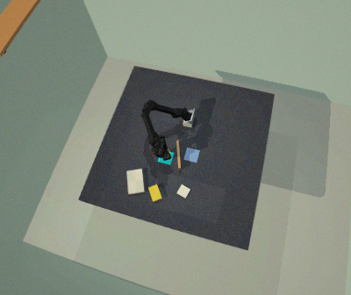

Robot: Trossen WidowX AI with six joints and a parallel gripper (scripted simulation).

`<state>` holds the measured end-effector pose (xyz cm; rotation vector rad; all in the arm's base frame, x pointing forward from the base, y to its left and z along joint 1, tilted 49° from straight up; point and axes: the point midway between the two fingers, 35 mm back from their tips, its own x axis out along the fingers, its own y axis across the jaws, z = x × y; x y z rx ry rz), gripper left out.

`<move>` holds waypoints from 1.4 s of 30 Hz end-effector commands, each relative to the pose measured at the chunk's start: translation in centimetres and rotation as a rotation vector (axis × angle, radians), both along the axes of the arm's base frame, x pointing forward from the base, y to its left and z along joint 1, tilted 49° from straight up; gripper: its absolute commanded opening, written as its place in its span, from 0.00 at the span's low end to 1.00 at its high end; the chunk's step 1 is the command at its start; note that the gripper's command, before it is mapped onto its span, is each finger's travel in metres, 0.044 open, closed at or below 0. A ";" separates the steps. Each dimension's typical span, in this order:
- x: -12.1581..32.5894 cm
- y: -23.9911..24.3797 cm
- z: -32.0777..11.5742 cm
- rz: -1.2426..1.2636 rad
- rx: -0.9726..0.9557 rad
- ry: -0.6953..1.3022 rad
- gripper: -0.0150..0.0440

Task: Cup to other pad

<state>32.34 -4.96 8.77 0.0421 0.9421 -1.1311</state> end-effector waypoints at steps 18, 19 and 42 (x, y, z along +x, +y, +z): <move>0.0 0.5 0.4 0.001 0.001 0.000 0.50; 0.0 0.6 0.5 0.001 0.001 0.000 0.50; -0.3 3.1 2.6 0.003 0.000 0.001 0.50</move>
